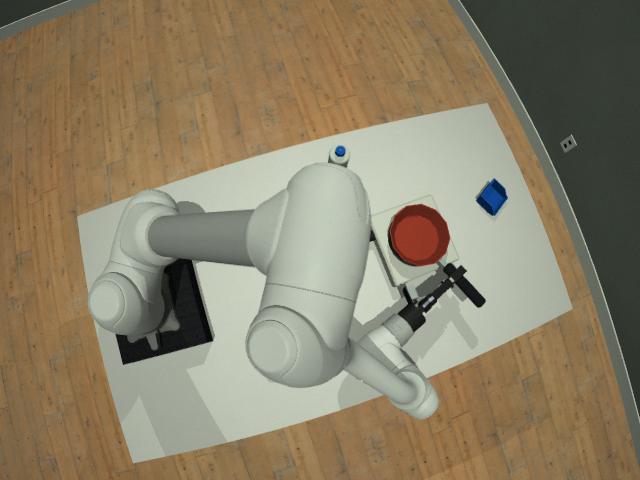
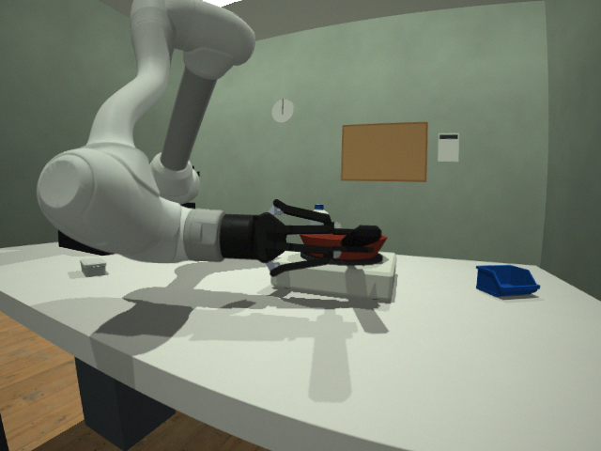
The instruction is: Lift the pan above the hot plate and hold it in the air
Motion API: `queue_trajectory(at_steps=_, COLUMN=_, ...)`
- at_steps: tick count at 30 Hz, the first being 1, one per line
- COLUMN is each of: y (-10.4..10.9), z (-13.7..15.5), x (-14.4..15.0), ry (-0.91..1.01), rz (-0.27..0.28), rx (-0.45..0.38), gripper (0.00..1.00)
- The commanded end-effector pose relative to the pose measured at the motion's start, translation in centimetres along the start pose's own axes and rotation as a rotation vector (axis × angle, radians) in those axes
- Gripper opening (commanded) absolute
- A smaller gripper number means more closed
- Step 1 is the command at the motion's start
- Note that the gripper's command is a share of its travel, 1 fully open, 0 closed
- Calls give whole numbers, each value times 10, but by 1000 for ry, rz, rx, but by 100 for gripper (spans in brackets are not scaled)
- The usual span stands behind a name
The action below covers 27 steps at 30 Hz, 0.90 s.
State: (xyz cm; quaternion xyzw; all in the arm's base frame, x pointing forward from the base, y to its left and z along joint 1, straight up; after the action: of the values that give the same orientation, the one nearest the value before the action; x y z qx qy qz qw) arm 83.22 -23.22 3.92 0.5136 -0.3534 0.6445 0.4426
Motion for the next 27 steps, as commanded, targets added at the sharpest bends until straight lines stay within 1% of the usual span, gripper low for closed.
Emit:
queue_trajectory(at_steps=1, y=-3, z=2, x=7, ry=-2, rz=6, rx=-4, gripper=10)
queue_trajectory(at_steps=21, y=-1, z=2, x=21, ry=-4, rz=0, rx=3, gripper=10)
queue_trajectory(at_steps=27, y=-1, z=3, x=29, ry=-3, rz=0, rx=4, gripper=10)
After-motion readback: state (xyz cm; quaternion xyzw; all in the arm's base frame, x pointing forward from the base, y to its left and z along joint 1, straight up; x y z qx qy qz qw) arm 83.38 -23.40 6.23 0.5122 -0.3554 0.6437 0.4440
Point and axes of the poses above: the point where the finger pads meet when closed, its own y axis back along the fingers, its own x axis across the jaws, z = x × y, the point moved 10 cm from there along y, back along the fingers, and after that the axes turned 1 degree about y, right-handed, at the moved point
